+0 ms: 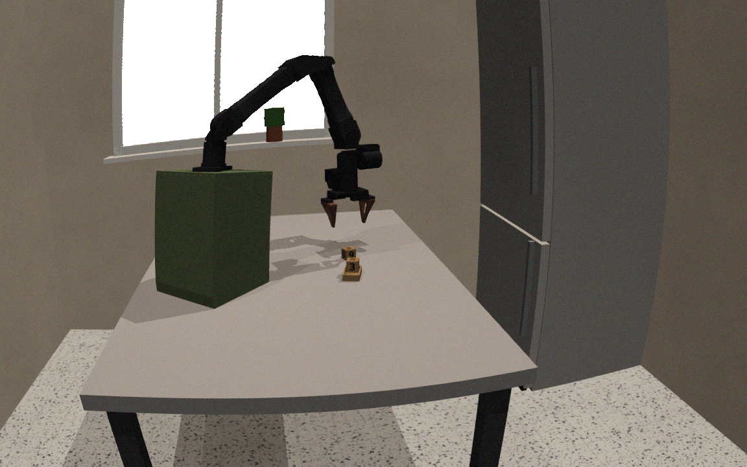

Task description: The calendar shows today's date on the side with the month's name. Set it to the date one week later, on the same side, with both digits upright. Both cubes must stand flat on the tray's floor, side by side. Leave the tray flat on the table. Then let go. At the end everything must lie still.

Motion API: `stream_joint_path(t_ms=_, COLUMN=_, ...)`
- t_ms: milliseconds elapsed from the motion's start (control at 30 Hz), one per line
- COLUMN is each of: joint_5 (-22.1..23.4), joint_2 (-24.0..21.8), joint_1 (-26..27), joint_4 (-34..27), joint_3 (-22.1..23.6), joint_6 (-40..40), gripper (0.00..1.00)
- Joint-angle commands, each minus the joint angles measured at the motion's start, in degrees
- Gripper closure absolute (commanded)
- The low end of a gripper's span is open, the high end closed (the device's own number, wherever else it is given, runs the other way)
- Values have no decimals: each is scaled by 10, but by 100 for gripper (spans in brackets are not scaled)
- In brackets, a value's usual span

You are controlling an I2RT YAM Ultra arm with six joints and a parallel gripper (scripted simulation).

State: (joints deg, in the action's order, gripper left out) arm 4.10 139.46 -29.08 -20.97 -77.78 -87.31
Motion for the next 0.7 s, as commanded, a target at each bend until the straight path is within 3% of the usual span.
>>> stream_joint_path(t_ms=0, joint_5=1, joint_2=-5, joint_1=1, joint_4=-2, joint_3=-1, joint_6=21, gripper=0)
stream_joint_path(t_ms=500, joint_5=1, joint_2=-3, joint_1=1, joint_4=1, joint_3=0, joint_6=343, gripper=0)
stream_joint_path(t_ms=600, joint_5=1, joint_2=-3, joint_1=1, joint_4=1, joint_3=0, joint_6=351, gripper=0)
stream_joint_path(t_ms=667, joint_5=1, joint_2=-3, joint_1=1, joint_4=2, joint_3=0, joint_6=426, gripper=0)
